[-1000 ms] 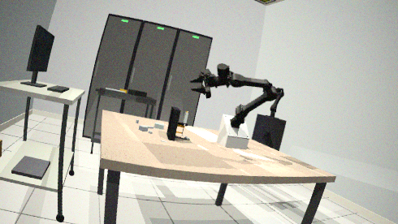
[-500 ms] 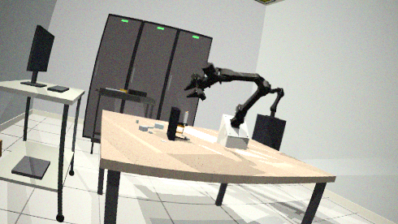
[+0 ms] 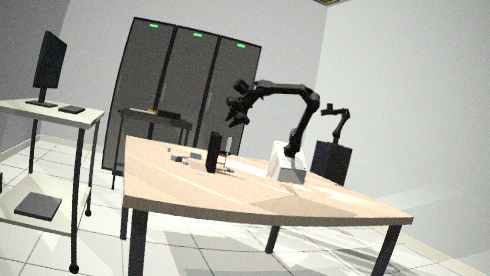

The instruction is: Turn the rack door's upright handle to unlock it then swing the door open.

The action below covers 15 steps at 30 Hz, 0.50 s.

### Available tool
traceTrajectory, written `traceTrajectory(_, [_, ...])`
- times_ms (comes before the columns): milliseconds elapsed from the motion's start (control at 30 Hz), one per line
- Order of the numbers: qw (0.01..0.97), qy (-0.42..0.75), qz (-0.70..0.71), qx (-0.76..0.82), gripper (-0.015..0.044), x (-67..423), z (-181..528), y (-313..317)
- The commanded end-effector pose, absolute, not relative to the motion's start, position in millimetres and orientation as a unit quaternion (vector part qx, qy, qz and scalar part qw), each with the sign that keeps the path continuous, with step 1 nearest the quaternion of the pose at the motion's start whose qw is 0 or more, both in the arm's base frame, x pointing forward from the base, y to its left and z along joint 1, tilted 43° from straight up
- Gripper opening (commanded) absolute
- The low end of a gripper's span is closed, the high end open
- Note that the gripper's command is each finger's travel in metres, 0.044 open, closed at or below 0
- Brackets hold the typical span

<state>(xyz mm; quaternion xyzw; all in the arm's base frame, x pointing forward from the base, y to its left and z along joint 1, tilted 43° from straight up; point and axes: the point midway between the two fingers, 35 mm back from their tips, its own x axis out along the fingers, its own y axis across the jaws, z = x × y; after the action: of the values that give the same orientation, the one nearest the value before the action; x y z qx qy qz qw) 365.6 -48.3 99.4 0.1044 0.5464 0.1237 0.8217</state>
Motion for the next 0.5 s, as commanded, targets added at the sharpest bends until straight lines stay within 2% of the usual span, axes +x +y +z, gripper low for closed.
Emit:
traceTrajectory(0, [0.799, 0.572, 0.139, 0.127, 0.0287, 363, 89, -50])
traceTrajectory(467, [0.698, 0.653, 0.181, 0.231, 0.0287, 347, 55, -55])
